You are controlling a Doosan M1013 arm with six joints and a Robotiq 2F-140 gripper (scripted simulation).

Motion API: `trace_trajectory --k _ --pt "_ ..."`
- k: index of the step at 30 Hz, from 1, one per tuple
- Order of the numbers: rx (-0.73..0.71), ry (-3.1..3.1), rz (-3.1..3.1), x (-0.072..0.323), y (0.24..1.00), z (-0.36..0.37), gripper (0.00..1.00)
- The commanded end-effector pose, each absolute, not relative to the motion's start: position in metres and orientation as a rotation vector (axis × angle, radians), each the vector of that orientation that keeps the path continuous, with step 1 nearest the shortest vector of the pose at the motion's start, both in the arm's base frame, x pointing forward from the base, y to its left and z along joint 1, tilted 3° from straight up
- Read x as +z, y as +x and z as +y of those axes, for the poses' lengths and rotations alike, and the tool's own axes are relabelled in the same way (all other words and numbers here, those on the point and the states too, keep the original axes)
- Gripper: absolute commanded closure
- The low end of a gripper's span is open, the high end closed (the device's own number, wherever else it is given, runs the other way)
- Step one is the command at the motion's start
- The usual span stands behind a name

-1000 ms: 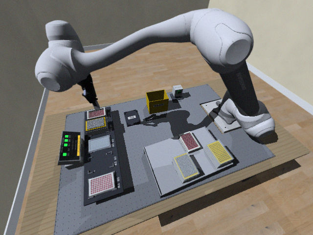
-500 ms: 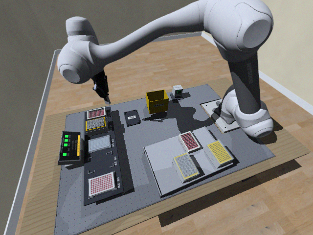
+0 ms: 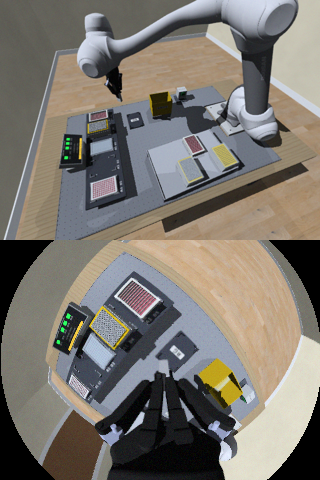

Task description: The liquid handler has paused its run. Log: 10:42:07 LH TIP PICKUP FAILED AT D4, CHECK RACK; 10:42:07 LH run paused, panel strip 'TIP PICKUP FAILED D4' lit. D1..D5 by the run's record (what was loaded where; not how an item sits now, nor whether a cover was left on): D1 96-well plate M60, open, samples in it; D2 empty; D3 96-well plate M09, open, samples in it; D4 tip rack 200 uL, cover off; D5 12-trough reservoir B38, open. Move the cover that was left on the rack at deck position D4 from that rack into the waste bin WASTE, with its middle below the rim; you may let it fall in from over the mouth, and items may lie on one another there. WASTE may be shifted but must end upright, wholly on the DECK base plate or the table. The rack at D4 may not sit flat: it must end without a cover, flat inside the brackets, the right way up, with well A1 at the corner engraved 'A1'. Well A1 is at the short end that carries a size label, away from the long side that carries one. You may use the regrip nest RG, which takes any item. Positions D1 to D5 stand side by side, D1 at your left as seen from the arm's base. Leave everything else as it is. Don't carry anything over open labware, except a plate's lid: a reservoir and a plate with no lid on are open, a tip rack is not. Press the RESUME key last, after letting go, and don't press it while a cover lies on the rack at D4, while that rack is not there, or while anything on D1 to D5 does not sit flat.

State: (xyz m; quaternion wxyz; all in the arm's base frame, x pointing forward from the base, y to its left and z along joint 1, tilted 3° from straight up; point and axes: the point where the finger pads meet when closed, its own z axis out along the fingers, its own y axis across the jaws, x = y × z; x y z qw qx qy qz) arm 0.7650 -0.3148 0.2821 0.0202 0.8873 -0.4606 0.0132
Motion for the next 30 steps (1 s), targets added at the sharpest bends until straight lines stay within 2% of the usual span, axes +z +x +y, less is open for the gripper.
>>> trace_trajectory --k 1,30 --pt "0.058 2.719 -1.495 0.291 0.745 -0.322 1.0" --pt "0.059 2.695 -1.538 0.293 0.622 -0.343 1.0"
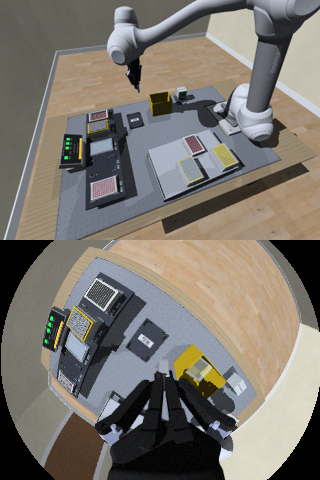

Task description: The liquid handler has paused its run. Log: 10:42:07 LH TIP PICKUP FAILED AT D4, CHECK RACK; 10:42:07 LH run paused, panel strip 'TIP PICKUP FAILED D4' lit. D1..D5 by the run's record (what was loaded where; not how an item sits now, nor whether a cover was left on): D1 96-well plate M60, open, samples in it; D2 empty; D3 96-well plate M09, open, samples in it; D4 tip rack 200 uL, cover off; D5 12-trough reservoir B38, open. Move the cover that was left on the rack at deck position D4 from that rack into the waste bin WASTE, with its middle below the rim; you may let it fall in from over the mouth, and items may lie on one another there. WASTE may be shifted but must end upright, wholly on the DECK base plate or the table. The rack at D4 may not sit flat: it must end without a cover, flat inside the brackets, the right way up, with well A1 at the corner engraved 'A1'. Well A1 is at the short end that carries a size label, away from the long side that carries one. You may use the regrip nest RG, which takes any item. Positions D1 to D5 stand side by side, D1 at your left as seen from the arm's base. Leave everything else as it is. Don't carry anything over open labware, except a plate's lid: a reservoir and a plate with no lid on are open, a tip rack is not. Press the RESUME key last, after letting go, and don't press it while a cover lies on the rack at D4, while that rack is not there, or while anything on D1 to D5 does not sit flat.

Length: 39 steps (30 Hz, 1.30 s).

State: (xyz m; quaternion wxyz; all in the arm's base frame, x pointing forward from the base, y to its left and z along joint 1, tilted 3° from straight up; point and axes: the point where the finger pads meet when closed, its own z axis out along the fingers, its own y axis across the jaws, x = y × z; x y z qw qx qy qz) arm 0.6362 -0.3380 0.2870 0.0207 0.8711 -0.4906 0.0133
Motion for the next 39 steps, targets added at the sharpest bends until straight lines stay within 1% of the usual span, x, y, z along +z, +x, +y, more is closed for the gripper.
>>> trace_trajectory --k 1,10,39 --pt "0.059 2.695 -1.538 0.293 0.618 -0.344 1.0" --pt "0.059 2.695 -1.538 0.293 0.618 -0.344 1.0" --pt "0.073 2.195 -2.209 0.304 0.75 -0.366 1.0"
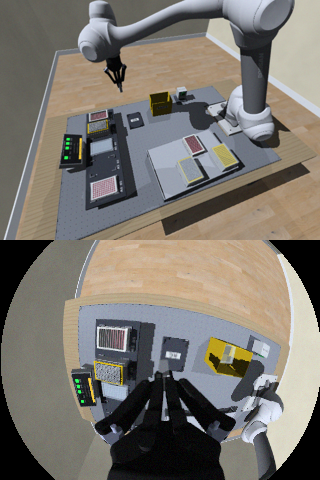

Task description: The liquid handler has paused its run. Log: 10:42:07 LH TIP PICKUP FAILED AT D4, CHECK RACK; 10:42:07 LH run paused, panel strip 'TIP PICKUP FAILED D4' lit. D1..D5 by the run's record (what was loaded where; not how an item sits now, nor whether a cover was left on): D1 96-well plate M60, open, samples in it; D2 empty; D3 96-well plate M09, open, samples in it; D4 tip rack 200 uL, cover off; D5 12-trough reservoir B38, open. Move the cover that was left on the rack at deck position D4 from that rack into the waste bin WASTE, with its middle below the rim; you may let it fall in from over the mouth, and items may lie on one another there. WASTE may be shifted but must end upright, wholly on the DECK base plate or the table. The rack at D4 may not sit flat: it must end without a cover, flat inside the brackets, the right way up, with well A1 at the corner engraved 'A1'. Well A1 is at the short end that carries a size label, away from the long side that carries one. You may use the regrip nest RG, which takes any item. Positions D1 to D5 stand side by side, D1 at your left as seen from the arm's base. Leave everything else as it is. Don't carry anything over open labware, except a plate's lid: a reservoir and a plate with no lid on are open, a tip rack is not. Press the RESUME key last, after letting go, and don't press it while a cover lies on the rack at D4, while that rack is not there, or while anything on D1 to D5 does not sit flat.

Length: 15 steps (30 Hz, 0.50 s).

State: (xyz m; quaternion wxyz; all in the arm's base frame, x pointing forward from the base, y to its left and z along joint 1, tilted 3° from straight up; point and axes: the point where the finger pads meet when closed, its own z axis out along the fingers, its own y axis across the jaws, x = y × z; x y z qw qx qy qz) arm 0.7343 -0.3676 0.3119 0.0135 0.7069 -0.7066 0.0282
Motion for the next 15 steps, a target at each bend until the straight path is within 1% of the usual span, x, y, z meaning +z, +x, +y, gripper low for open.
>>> trace_trajectory --k 1,6,15 --pt "0.073 2.195 -2.209 0.304 0.75 -0.366 1.0" --pt "0.075 2.106 -2.296 0.306 0.766 -0.369 1.0" --pt "0.078 1.91 -2.467 0.306 0.766 -0.369 1.0"
